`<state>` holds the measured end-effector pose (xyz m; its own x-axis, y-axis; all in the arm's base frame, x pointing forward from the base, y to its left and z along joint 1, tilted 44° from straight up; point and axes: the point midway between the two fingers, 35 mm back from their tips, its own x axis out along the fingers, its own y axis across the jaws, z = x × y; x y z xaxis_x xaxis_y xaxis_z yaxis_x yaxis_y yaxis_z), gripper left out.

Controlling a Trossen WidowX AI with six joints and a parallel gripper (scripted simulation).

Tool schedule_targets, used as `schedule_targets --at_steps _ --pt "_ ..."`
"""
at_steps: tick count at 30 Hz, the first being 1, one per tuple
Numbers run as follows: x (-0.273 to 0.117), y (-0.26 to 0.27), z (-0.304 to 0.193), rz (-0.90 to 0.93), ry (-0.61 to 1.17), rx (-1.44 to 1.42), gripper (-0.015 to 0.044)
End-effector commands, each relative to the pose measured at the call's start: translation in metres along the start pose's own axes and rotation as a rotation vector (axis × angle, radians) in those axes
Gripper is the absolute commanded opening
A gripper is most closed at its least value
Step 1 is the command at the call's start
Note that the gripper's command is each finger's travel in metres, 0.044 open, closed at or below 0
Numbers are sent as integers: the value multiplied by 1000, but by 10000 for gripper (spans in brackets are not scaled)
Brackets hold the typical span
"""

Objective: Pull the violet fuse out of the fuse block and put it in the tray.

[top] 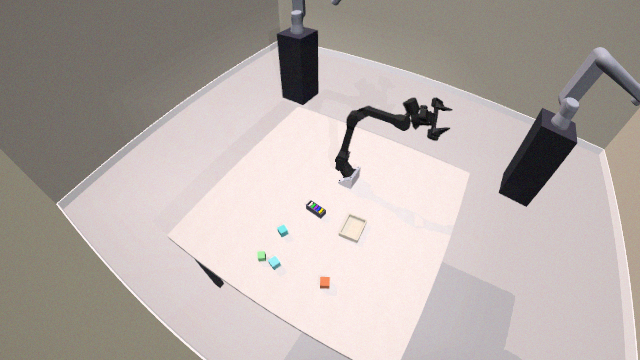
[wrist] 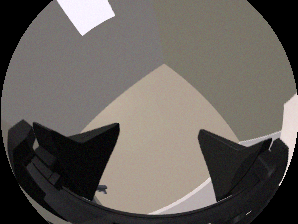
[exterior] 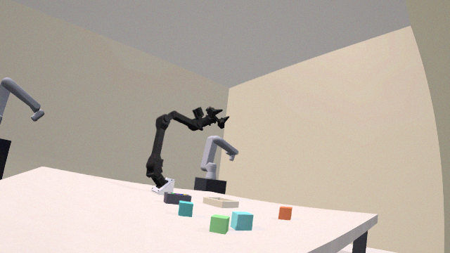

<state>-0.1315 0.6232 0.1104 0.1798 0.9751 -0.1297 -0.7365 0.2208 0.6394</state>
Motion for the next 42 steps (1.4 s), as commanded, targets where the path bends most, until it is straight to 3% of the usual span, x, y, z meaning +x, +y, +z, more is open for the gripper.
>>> schedule_targets --at_steps 1,5,13,20,26,34,42 --pt "0 -1 1 -3 0 -1 374" --pt "7 -30 20 -80 6 -25 269" --pt "9 -153 95 -407 39 -97 60" --pt "-26 -260 153 -719 86 -135 60" --pt "-83 -343 193 -993 159 -137 60" --pt "-191 -427 231 -1346 298 -92 60" --pt "-320 -470 251 -1672 495 15 60"
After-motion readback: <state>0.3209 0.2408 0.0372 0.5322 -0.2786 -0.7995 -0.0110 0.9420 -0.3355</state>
